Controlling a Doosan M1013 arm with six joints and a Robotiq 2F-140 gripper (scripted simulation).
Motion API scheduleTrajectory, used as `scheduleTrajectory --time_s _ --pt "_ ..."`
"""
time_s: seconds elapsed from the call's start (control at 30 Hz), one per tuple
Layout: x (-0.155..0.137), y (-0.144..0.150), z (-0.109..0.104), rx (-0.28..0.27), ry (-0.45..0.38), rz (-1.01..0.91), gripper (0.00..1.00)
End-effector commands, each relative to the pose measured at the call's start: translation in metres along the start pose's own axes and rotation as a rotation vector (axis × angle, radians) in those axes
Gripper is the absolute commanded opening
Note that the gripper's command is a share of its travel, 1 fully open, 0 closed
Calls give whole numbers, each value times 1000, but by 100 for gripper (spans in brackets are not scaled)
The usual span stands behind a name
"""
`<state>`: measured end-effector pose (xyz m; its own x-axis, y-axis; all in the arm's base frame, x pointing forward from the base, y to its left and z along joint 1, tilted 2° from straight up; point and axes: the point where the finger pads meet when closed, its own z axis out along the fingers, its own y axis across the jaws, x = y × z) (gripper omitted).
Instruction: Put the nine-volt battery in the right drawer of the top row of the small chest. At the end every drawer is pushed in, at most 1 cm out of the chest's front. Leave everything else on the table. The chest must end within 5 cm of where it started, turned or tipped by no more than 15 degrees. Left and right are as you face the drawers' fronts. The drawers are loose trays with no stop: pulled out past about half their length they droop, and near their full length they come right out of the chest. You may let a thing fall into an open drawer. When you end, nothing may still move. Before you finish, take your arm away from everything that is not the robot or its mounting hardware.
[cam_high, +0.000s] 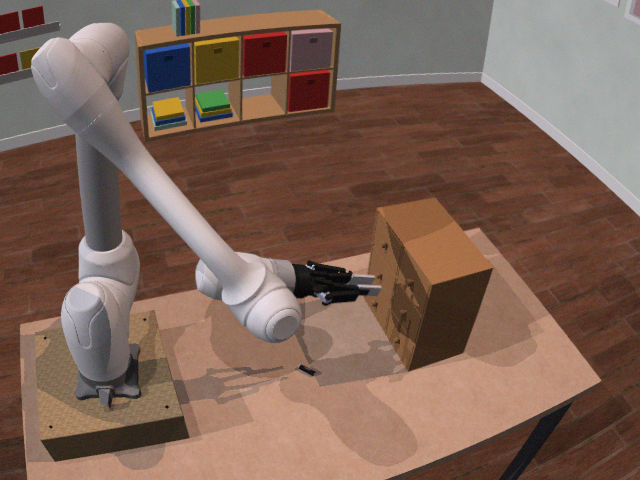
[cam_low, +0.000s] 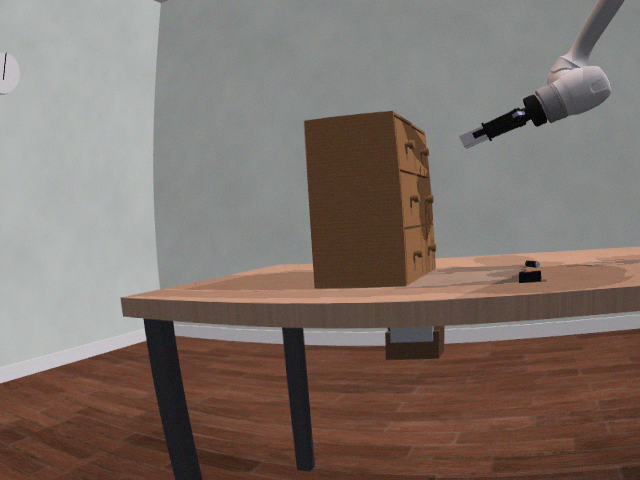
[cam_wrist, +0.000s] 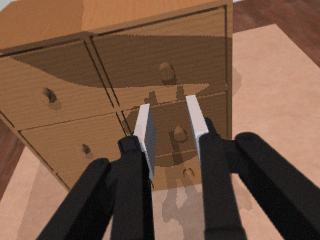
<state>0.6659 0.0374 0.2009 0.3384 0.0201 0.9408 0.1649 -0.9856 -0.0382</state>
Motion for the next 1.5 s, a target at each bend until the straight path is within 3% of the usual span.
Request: scheduleTrajectory --time_s 0.0,0.4,1.1,1.47 --pt "0 0 0 0 0 0 20" --pt "0 0 5 0 0 0 20" --pt "3 0 60 0 0 0 20" --pt "4 0 68 0 0 0 20"
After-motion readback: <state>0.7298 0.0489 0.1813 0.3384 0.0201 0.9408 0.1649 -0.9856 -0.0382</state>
